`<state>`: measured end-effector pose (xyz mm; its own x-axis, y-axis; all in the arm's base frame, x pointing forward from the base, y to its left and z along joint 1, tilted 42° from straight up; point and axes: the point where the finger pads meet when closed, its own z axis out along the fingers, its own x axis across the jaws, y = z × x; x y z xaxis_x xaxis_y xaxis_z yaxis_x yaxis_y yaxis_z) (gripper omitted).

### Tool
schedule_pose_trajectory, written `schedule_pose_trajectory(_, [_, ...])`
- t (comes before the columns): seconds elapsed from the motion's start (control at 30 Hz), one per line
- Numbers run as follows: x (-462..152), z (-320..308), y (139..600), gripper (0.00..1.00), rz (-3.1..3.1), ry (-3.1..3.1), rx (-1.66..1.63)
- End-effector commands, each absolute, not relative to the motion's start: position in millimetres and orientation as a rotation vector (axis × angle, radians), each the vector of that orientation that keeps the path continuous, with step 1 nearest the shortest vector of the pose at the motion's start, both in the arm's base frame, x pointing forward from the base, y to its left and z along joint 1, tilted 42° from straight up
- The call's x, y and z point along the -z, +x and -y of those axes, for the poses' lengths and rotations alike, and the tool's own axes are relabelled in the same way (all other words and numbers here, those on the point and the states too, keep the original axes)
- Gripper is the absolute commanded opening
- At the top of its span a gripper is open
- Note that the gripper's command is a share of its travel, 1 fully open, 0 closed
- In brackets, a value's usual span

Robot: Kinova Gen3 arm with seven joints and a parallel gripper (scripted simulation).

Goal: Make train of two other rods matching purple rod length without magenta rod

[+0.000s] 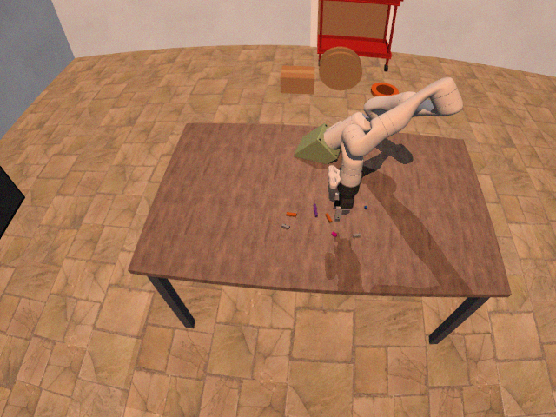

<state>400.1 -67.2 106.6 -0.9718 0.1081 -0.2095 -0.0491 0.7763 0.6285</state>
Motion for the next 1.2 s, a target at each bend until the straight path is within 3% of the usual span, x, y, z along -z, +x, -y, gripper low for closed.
schedule_pose_trajectory(0.0, [-107.9, 66.1, 398.7, 1.0, -2.736, 0.051, -0.978])
schedule_pose_trajectory(1.17, [-109.1, 56.6, 386.4, 1.0, -2.75, 0.133, -0.995])
